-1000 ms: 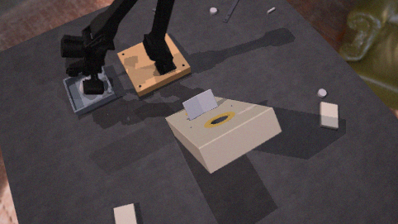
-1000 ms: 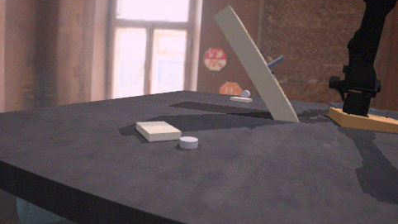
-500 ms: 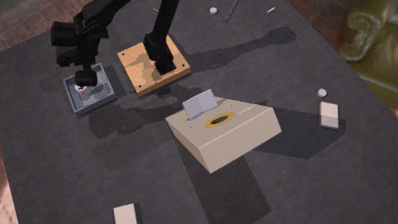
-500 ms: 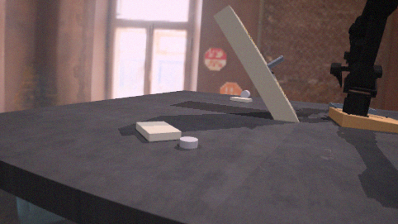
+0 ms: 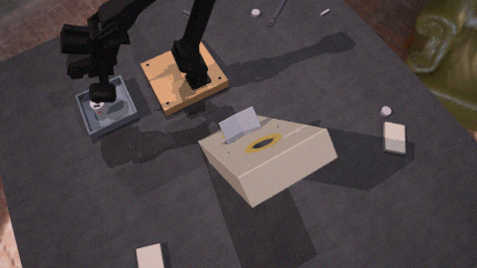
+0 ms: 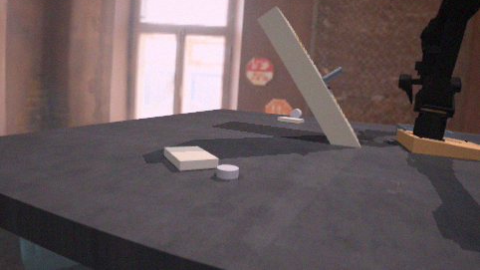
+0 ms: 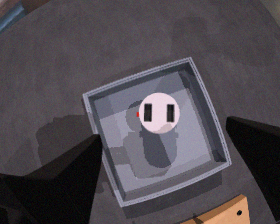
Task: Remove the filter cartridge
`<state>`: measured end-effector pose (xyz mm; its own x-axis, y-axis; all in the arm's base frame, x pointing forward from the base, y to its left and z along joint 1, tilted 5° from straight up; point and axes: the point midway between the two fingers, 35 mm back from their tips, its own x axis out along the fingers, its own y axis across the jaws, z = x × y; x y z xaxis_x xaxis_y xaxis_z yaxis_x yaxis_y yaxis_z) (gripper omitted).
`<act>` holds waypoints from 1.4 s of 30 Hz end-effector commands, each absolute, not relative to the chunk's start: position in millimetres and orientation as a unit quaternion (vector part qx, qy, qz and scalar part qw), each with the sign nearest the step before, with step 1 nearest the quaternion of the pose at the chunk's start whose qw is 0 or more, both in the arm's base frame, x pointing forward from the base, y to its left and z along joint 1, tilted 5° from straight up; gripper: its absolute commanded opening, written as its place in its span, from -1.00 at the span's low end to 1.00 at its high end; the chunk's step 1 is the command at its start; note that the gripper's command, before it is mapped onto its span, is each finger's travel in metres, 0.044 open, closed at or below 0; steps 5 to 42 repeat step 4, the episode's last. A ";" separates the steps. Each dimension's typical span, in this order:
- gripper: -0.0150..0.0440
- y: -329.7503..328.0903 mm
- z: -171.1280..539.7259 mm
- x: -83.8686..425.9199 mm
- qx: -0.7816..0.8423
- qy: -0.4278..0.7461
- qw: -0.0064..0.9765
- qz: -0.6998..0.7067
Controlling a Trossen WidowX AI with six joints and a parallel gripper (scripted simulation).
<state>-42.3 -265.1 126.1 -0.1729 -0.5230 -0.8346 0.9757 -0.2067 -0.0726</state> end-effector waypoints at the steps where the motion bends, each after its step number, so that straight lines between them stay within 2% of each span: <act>1: 1.00 -265.5 126.0 -42.3 0.349 0.324 0.541 -0.694; 42: 1.00 -265.5 126.0 -42.3 0.349 0.324 0.541 -0.694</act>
